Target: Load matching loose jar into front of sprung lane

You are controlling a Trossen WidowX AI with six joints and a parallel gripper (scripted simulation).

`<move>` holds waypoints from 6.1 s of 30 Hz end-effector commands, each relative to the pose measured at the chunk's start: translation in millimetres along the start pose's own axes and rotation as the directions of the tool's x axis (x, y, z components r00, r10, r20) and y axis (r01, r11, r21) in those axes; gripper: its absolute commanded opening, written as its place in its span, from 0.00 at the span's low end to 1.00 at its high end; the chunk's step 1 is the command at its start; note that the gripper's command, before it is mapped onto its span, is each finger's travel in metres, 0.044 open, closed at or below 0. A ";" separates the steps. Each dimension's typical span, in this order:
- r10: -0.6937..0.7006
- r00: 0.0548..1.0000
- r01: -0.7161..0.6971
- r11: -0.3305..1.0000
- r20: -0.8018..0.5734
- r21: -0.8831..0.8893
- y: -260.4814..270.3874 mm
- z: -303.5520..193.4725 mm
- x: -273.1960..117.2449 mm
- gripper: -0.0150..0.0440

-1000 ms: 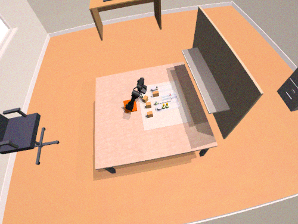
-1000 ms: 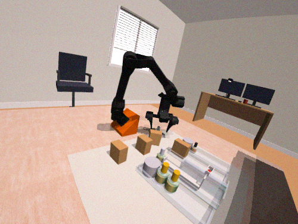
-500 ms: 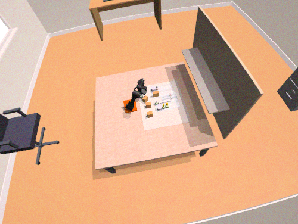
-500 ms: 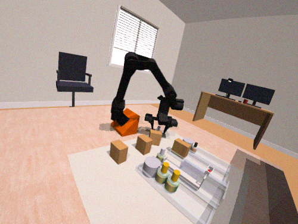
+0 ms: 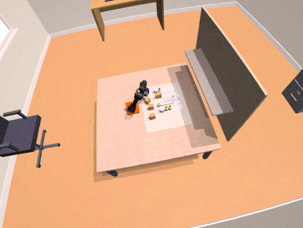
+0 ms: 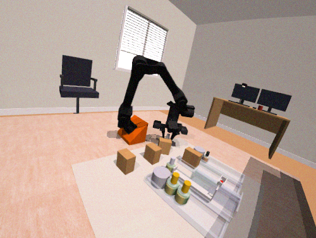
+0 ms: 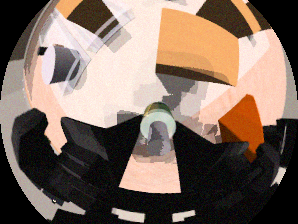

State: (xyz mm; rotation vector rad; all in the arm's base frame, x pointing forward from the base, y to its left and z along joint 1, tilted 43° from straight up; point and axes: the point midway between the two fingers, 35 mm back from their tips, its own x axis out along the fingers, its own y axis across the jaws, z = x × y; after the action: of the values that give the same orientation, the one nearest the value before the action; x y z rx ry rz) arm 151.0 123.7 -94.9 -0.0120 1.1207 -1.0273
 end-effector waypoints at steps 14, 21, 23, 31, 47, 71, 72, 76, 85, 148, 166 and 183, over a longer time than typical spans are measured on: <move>0.012 1.000 -0.012 1.000 -0.004 0.003 -1.6 4.4 -98.6 0.25; 0.013 1.000 -0.013 1.000 -0.005 -0.012 -1.9 7.7 -102.5 0.25; 0.017 1.000 -0.017 0.999 -0.009 -0.051 0.1 16.1 -101.3 0.25; 0.030 0.999 -0.033 0.975 -0.019 -0.218 5.5 53.3 -94.7 0.25; 0.036 0.999 -0.041 0.861 -0.019 -0.507 0.4 128.9 -74.4 0.25; 0.008 1.000 -0.001 0.671 0.006 -0.742 -22.5 194.7 -41.0 0.25; 0.008 1.000 -0.001 0.671 0.006 -0.742 -22.5 194.7 -38.2 0.25; 0.008 1.000 0.000 0.671 0.006 -0.742 -22.9 194.5 -26.5 0.25; 0.008 1.000 0.000 0.671 0.006 -0.742 -21.5 195.7 -25.9 0.25; 0.009 1.000 -0.001 0.671 0.007 -0.741 -2.0 213.4 -26.2 0.25; 0.009 1.000 -0.001 0.672 0.007 -0.741 3.5 218.5 -26.9 0.25; 0.009 1.000 -0.001 0.672 0.007 -0.741 8.5 223.3 -28.2 0.25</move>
State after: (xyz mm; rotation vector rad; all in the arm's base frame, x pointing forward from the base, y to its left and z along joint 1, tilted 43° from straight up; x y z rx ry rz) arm 310.9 40.5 27.3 -0.6816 1.4924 -0.4957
